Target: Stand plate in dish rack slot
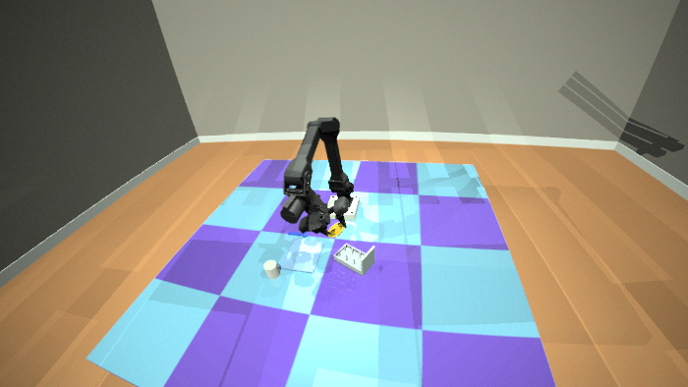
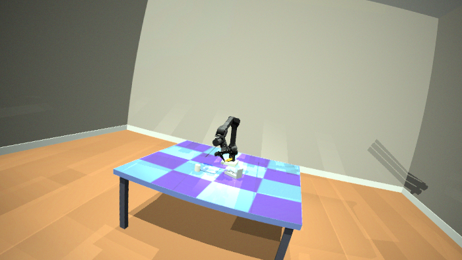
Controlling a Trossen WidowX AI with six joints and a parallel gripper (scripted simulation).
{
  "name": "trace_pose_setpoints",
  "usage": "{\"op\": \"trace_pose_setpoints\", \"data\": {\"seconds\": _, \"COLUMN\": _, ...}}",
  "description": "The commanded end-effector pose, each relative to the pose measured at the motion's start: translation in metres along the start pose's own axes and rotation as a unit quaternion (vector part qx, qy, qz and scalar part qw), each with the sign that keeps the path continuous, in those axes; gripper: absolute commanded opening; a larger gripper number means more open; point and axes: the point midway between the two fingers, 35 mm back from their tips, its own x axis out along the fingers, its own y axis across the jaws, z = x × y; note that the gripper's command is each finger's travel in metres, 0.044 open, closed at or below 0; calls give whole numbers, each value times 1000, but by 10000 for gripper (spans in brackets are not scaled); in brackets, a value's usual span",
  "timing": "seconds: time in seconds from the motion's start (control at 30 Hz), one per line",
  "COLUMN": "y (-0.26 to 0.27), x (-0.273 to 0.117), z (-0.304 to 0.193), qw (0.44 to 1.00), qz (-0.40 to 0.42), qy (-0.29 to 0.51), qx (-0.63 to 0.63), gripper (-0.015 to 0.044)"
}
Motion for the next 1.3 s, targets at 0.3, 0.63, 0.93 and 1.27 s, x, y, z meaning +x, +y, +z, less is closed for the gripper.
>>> {"op": "trace_pose_setpoints", "data": {"seconds": 0.3, "y": -9, "x": 24, "z": 2, "qw": 985, "qz": 96, "qy": -59, "qx": -132, "gripper": 0}}
{"op": "trace_pose_setpoints", "data": {"seconds": 0.63, "y": -16, "x": 37, "z": 1, "qw": 953, "qz": 149, "qy": -134, "qx": -226, "gripper": 0}}
{"op": "trace_pose_setpoints", "data": {"seconds": 0.93, "y": -20, "x": 44, "z": 0, "qw": 910, "qz": 173, "qy": -216, "qx": -308, "gripper": 0}}
{"op": "trace_pose_setpoints", "data": {"seconds": 1.27, "y": -26, "x": 48, "z": -3, "qw": 847, "qz": 171, "qy": -319, "qx": -389, "gripper": 0}}
